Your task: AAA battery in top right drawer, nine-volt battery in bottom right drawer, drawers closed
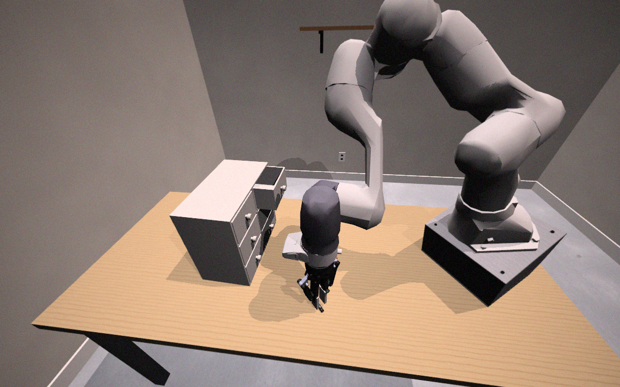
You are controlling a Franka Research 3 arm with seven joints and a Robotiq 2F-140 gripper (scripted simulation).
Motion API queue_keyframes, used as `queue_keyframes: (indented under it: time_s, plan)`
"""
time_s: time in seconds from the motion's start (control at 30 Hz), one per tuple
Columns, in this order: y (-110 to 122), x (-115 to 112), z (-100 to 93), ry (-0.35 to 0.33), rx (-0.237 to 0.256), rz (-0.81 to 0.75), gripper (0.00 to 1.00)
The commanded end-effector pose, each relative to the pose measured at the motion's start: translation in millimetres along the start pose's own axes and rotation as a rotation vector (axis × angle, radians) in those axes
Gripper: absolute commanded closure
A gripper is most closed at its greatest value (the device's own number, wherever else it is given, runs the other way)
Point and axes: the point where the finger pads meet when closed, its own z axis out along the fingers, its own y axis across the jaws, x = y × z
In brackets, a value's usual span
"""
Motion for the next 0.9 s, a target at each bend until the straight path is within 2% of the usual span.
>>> queue_keyframes:
  time_s: [0.0,0.87]
  plan:
    - [-2.0,-0.5,0.5,-0.002,0.006,0.014,0.85]
    - [-3.0,-0.6,0.5,-0.002,0.006,0.014,0.85]
